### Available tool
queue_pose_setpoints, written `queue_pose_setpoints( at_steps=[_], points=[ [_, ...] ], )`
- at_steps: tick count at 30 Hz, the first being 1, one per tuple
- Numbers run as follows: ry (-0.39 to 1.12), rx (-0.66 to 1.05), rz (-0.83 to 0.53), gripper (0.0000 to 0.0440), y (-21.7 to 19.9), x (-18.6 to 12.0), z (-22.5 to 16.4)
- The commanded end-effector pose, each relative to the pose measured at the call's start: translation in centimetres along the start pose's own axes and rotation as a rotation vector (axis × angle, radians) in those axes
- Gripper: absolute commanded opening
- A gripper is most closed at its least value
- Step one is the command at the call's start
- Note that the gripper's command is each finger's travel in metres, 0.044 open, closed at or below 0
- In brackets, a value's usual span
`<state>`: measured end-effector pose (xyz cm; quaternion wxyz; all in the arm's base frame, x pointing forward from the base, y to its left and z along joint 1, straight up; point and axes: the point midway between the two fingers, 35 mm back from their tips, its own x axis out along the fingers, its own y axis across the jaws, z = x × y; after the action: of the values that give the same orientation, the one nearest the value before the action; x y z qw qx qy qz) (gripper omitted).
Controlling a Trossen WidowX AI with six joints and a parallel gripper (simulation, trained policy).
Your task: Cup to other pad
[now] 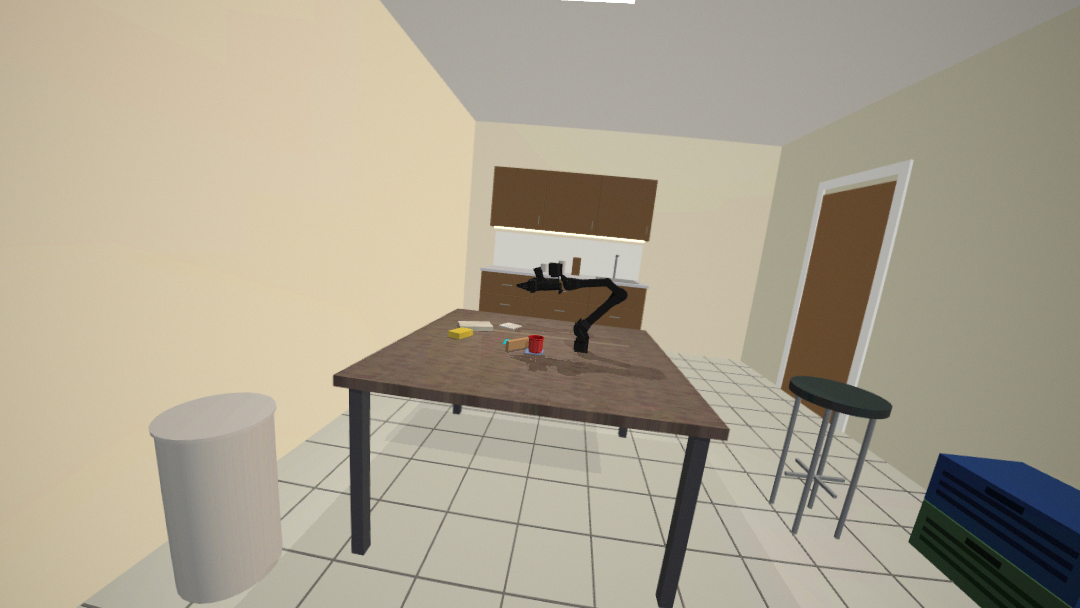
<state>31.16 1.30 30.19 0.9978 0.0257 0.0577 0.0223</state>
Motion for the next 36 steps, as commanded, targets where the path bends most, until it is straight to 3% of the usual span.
queue_pose_setpoints(
  at_steps=[1,36],
  points=[
    [0.028,0.030,0.016,0.0106,0.5,0.0,0.3],
    [0.446,0.382,0.039,0.0102,4.4,-0.5,-0.8]
  ],
)
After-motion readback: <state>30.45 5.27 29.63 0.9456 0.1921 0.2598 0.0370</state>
